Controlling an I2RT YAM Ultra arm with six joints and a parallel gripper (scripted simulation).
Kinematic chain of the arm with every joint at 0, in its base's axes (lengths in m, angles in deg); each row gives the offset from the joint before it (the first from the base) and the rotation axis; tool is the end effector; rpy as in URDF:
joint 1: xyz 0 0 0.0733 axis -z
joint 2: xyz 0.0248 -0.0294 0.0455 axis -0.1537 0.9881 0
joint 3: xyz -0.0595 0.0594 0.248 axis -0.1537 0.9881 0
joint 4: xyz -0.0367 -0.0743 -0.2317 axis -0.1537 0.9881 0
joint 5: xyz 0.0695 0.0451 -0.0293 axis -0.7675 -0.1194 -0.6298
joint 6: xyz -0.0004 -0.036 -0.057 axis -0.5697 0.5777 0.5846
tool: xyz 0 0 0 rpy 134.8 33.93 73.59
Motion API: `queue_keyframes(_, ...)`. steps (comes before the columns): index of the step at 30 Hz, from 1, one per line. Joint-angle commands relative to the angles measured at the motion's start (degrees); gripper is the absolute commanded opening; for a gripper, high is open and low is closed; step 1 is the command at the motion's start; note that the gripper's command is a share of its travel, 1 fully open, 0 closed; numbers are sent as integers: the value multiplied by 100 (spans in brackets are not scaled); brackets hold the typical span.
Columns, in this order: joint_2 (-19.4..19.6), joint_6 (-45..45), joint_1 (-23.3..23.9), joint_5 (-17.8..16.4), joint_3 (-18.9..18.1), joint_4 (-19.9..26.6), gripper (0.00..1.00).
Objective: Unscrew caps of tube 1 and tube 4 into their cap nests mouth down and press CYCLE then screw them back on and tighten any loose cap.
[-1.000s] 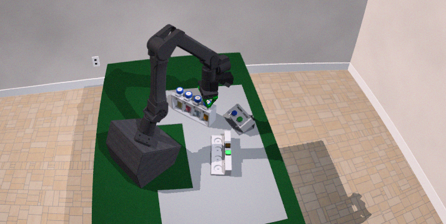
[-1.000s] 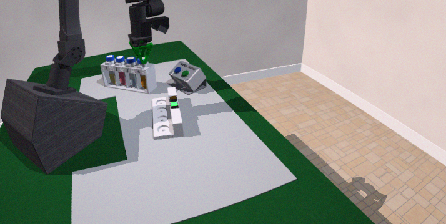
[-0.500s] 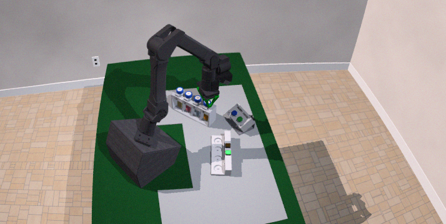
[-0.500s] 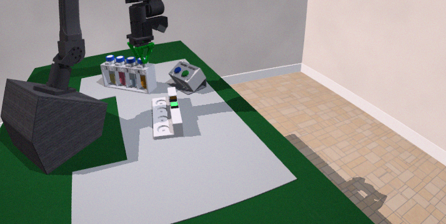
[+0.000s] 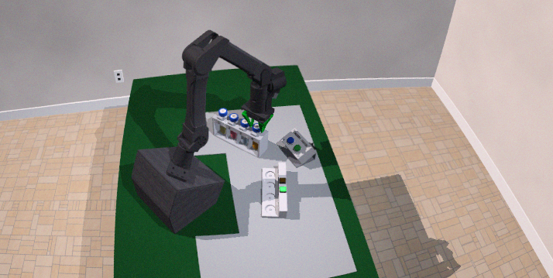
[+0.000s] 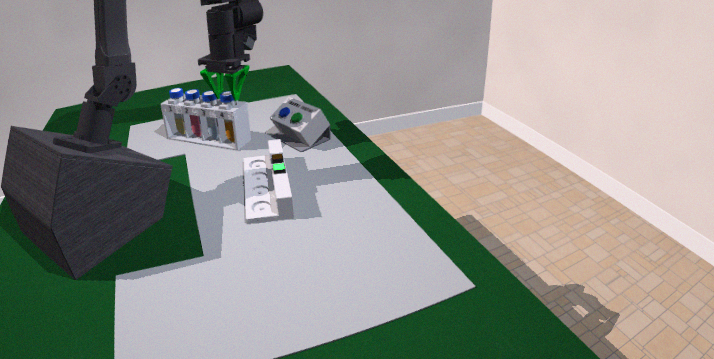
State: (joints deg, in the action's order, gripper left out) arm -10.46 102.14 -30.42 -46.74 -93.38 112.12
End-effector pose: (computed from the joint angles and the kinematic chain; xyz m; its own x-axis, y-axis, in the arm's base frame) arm 0.1708 0.1477 0.2561 -0.4476 -0.7317 -0.5141 -0.8299 0.5540 -0.0658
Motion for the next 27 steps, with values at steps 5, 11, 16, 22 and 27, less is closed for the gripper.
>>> queue_keyframes(5,-47,1600,6,-3,-28,13,49)
queue_keyframes(11,-47,2976,6,-3,-28,13,49)
queue_keyframes(16,-47,4121,6,-3,-28,13,49)
queue_keyframes(22,-46,5038,6,-3,-28,13,49)
queue_keyframes(27,-46,6184,6,-3,-28,13,49)
